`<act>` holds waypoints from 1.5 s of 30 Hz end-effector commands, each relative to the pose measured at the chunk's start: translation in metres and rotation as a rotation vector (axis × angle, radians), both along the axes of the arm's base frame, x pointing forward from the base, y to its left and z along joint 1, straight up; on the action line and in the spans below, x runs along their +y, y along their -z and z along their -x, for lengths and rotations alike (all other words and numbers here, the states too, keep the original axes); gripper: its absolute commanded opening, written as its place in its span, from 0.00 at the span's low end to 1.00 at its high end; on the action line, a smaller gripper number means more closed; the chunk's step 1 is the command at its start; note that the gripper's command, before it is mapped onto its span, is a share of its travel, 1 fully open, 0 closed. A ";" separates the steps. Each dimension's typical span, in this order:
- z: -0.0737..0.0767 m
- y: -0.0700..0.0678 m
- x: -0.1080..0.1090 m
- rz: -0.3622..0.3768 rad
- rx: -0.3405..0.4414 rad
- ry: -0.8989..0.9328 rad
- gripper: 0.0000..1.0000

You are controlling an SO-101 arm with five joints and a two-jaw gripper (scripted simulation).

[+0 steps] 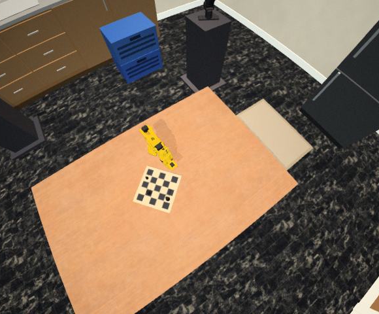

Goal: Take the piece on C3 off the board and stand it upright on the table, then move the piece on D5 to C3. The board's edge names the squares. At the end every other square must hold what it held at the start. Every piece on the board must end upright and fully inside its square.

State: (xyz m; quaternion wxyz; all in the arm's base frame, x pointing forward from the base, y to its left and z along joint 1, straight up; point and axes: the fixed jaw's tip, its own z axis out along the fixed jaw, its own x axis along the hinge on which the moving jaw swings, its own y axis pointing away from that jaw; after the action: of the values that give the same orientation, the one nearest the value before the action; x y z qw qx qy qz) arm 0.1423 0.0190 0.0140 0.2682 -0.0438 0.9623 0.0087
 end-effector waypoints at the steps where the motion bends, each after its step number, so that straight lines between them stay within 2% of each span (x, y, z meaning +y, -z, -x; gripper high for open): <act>1: 0.002 0.000 0.001 -0.006 0.007 0.003 0.09; 9: 0.002 -0.009 0.001 -0.006 0.005 0.003 0.09; 19: 0.002 -0.035 0.001 -0.006 0.005 0.003 0.09; 21: 0.002 -0.035 0.001 -0.006 0.005 0.003 0.09; 33: 0.003 -0.065 0.001 -0.006 0.005 0.003 0.09; 45: 0.003 -0.073 0.001 -0.006 0.005 0.003 0.09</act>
State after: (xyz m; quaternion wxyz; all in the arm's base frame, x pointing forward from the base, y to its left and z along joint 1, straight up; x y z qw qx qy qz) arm 0.1398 0.0188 0.0855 0.2675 -0.0436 0.9625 0.0087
